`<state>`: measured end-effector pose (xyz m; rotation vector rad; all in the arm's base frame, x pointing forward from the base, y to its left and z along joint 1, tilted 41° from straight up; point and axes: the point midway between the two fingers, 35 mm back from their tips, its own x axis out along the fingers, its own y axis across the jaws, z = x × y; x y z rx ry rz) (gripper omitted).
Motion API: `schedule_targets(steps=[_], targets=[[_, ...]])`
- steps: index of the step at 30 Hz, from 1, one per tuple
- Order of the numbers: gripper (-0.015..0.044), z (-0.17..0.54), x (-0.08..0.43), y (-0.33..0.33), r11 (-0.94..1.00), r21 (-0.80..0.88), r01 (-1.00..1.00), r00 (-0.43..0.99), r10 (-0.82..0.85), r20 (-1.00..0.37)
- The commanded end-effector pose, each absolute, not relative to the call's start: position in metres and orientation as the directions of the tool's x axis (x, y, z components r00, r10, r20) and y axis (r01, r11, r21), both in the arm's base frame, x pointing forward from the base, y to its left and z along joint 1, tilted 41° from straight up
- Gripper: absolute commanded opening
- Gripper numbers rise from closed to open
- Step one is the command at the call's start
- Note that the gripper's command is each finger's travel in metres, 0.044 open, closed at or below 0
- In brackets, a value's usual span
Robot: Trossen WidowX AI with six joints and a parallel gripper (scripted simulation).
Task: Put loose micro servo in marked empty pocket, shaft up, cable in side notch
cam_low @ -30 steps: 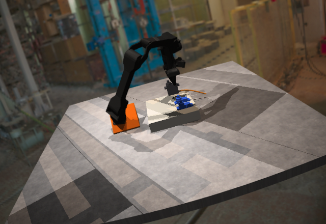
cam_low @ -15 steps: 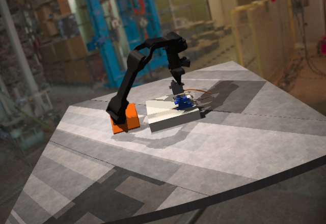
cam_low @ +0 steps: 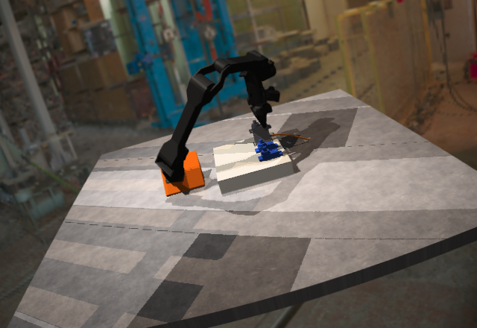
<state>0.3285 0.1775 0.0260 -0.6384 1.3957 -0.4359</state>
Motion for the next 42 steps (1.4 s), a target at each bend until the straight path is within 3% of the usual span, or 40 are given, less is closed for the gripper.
schedule_targets(steps=[1, 42], targets=[[0.0, 0.026, 0.328, 0.176, 0.756, -0.648, -0.089, 0.141, -0.635, -0.76], [0.0, 0.013, 0.331, 0.166, 0.756, -0.649, -0.089, 0.142, -0.635, -0.759]])
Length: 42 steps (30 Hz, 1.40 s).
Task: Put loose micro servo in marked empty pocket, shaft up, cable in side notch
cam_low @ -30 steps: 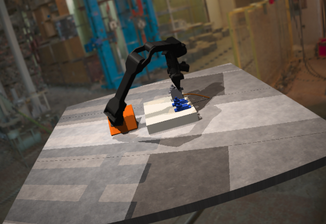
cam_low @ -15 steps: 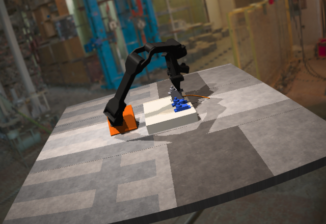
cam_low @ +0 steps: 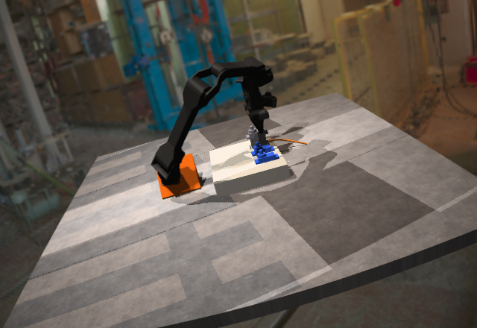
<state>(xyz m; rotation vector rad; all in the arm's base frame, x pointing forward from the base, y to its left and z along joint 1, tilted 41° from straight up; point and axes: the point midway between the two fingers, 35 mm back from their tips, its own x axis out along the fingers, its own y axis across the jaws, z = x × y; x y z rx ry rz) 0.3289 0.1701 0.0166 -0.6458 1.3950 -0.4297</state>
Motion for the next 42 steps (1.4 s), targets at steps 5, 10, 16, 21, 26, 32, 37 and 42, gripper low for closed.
schedule_targets(steps=[5, 10, 16, 21, 26, 32, 37, 42], targets=[[0.0, 0.013, 0.331, 0.166, 0.756, -0.649, -0.089, 0.142, -0.635, -0.759], [0.0, 0.012, 0.331, 0.165, 0.756, -0.649, -0.089, 0.142, -0.635, -0.759], [0.0, 0.009, 0.332, 0.162, 0.756, -0.649, -0.089, 0.142, -0.635, -0.759], [0.0, 0.006, 0.332, 0.16, 0.756, -0.649, -0.089, 0.142, -0.635, -0.759], [0.0, 0.004, 0.333, 0.158, 0.755, -0.649, -0.089, 0.142, -0.635, -0.759], [0.0, 0.001, 0.333, 0.155, 0.755, -0.649, -0.089, 0.142, -0.636, -0.759], [0.0, -0.002, 0.334, 0.153, 0.755, -0.649, -0.089, 0.142, -0.636, -0.759], [0.0, -0.004, 0.334, 0.151, 0.755, -0.649, -0.089, 0.142, -0.636, -0.759]])
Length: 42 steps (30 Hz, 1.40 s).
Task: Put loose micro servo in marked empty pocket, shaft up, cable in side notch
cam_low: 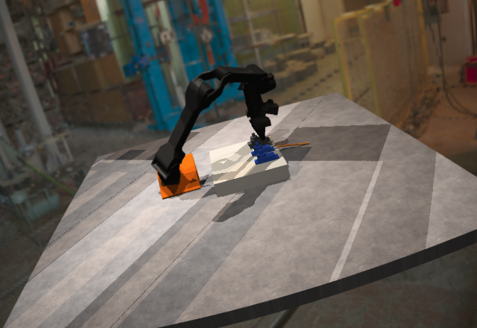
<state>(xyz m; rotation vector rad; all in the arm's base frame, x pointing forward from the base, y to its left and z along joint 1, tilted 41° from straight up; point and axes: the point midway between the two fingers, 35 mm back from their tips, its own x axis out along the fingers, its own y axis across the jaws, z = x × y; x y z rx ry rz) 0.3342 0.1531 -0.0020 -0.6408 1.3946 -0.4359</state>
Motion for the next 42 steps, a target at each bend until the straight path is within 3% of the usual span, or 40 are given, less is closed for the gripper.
schedule_targets(steps=[1, 16, 23, 35, 42], targets=[[0.0, -0.005, 0.334, 0.15, 0.755, -0.649, -0.089, 0.142, -0.636, -0.759], [0.0, -0.012, 0.336, 0.144, 0.755, -0.65, -0.089, 0.142, -0.636, -0.758], [0.0184, -0.01, 0.335, 0.146, 0.755, -0.65, -0.089, 0.142, -0.636, -0.759], [0.0187, 0.017, 0.328, 0.167, 0.756, -0.649, -0.089, 0.141, -0.635, -0.759], [0.0371, 0.037, 0.267, 0.186, 0.759, -0.643, -0.099, 0.142, -0.629, -0.764]])
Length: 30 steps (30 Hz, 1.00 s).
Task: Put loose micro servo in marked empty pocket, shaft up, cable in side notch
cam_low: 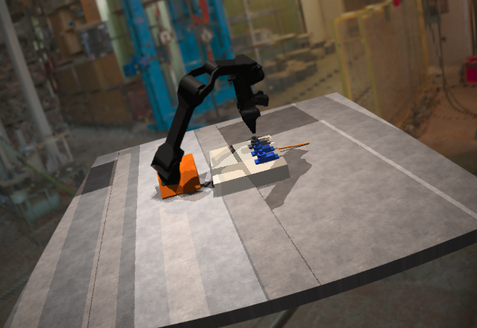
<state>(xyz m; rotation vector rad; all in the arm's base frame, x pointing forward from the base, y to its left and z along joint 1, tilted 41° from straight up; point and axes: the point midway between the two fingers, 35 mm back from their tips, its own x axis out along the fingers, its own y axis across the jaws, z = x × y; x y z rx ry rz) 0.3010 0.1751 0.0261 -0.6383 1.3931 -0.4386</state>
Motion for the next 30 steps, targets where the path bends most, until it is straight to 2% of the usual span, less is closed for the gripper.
schedule_targets(steps=[1, 3, 5, 30], targets=[[0.0398, 0.042, 0.252, 0.189, 0.759, -0.643, -0.099, 0.14, -0.629, -0.764], [0.044, 0.053, 0.222, 0.191, 0.757, -0.646, -0.096, 0.136, -0.633, -0.762], [0.044, 0.057, 0.211, 0.191, 0.756, -0.648, -0.095, 0.135, -0.635, -0.761], [0.044, 0.087, 0.207, 0.222, 0.76, -0.631, -0.158, 0.17, -0.608, -0.775]])
